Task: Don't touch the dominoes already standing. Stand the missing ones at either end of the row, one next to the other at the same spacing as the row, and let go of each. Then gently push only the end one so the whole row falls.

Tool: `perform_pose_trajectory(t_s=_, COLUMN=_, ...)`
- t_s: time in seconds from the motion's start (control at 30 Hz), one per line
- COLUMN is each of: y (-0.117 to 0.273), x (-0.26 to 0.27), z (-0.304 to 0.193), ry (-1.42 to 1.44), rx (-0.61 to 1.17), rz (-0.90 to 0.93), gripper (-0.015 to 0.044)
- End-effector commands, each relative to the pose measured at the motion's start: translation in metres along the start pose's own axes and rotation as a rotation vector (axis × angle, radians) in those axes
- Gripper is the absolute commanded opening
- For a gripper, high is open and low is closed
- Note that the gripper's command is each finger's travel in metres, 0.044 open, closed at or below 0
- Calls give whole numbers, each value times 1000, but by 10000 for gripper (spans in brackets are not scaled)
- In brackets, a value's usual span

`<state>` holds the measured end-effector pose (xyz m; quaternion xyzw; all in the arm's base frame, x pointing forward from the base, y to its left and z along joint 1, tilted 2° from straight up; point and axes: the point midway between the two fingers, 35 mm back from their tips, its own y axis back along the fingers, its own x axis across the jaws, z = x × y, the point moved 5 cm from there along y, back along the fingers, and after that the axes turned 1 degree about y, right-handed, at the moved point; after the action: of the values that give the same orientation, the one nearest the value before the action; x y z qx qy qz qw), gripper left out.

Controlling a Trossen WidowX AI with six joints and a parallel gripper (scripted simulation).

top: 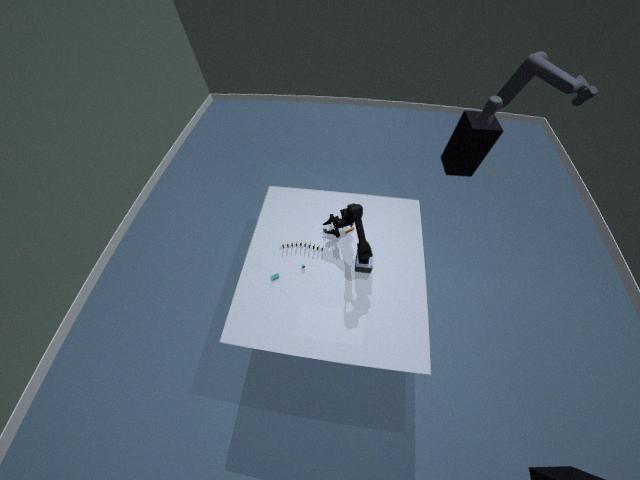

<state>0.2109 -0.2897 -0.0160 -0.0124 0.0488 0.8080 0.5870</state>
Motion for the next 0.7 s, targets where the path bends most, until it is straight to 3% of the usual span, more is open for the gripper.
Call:
perform_pose_trajectory(t_s=0.0, y=1, x=-1, z=8, ry=-5, rx=2, rz=-1, gripper=440)
perform_pose_trajectory(t_s=0.13, y=4, x=-1, z=48, ry=0, rx=0, rz=0, gripper=440)
perform_pose_trajectory(t_s=0.33, y=3, x=-2, z=50, ry=-19, rx=13, rz=-1, gripper=440)
perform_pose_trajectory(t_s=0.5, y=-27, x=-22, z=55, ry=-505, rx=365, rz=-95, gripper=440)
perform_pose_trajectory(t_s=0.67, y=-52, x=-27, z=76, ry=-950, rx=748, rz=-365, gripper=440)
